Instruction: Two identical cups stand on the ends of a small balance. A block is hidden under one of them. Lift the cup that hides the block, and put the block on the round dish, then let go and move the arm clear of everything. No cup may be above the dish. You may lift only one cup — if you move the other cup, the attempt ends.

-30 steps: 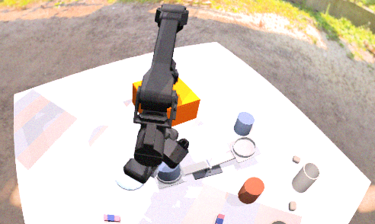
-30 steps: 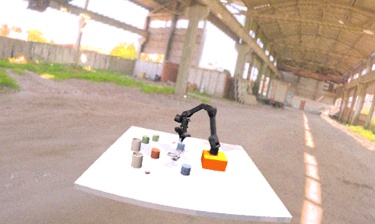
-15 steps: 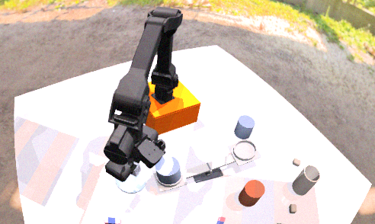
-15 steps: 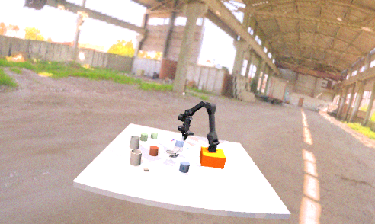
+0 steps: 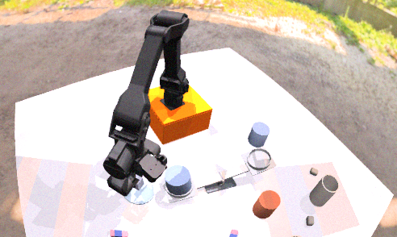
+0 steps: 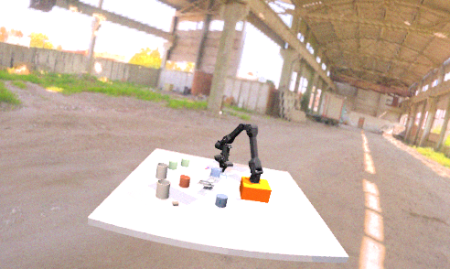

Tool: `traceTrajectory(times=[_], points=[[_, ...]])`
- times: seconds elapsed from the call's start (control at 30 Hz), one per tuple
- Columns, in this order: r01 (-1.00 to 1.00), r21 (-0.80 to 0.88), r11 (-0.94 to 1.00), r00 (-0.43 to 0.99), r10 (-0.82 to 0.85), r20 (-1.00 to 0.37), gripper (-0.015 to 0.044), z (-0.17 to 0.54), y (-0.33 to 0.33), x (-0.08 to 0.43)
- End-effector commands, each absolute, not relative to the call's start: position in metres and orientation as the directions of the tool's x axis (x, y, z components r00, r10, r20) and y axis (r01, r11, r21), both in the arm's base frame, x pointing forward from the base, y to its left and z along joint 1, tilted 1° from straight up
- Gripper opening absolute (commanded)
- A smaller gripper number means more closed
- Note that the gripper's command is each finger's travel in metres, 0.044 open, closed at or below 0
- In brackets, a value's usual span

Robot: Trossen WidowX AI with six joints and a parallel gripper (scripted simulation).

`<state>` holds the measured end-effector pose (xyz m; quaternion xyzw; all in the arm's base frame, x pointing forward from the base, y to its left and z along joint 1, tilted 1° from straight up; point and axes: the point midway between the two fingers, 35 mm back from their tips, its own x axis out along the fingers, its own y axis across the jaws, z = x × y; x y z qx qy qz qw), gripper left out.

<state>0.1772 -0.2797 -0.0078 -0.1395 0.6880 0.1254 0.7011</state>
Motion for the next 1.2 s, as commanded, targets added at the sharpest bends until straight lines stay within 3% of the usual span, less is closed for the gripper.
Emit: traceTrajectory(times=[0.0,0.53,1.07,1.17], points=[[-0.371,-0.023,0.928,0.026,-0.015,-1.000,0.0000,-0.020,-0.279,0.177],[-0.371,-0.023,0.928,0.026,-0.015,-1.000,0.0000,-0.040,-0.279,0.178],[-0.368,-0.019,0.929,0.020,-0.012,-1.000,0.0420,-0.035,-0.279,0.177],[-0.370,-0.021,0.929,0.023,-0.014,-1.000,0.0440,-0.008,-0.280,0.177]])
